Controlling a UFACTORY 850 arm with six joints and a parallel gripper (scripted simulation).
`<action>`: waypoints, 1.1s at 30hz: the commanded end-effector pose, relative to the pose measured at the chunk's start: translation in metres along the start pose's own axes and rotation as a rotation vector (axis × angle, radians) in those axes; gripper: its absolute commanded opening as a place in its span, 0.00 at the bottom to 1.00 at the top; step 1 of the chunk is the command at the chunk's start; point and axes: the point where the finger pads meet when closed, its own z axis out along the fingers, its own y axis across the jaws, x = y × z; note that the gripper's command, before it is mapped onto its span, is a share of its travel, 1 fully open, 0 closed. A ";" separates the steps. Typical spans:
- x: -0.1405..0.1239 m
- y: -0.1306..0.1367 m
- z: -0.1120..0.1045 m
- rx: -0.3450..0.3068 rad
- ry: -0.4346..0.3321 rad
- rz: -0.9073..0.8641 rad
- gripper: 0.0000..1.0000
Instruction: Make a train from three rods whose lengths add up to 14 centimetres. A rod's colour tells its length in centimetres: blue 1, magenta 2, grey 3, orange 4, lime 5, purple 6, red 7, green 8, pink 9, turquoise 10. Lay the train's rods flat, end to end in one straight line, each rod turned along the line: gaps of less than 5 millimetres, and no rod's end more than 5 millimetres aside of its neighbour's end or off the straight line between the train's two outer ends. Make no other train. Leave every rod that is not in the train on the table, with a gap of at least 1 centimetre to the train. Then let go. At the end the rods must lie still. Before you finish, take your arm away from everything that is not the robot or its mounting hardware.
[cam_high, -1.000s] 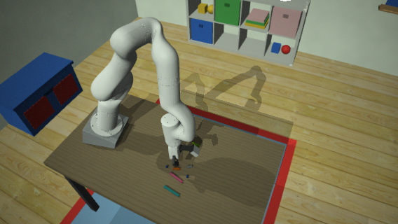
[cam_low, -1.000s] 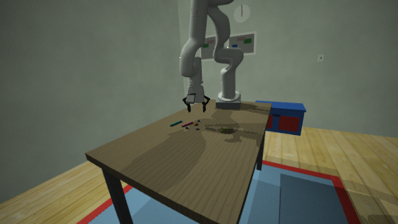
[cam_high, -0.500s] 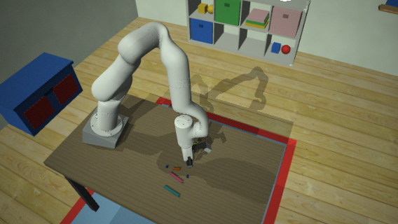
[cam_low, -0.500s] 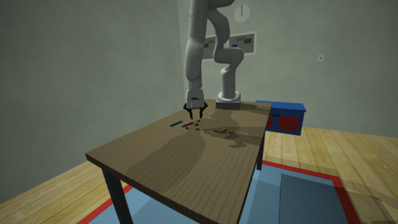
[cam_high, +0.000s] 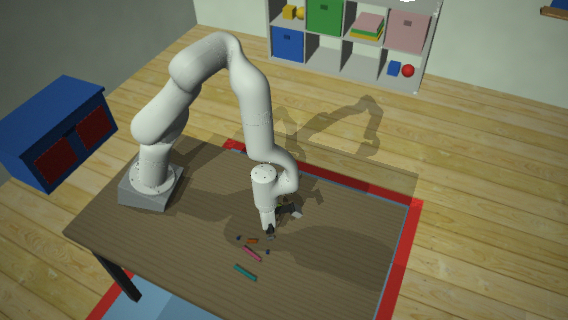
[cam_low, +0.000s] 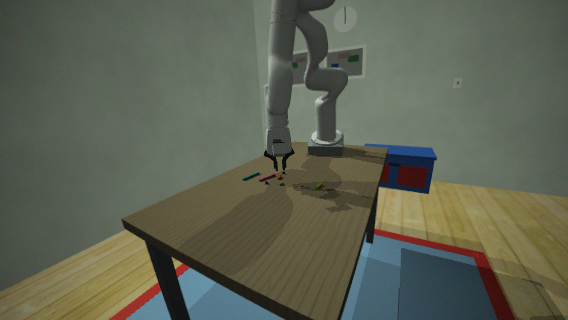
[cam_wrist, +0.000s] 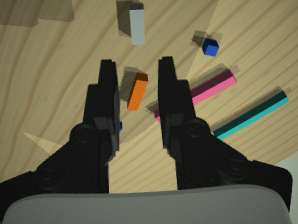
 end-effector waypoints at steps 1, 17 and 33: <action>0.001 0.001 -0.001 -0.001 0.001 0.000 0.24; 0.001 0.001 0.000 -0.001 0.001 0.000 0.24; 0.001 0.001 0.011 -0.001 -0.001 0.000 0.24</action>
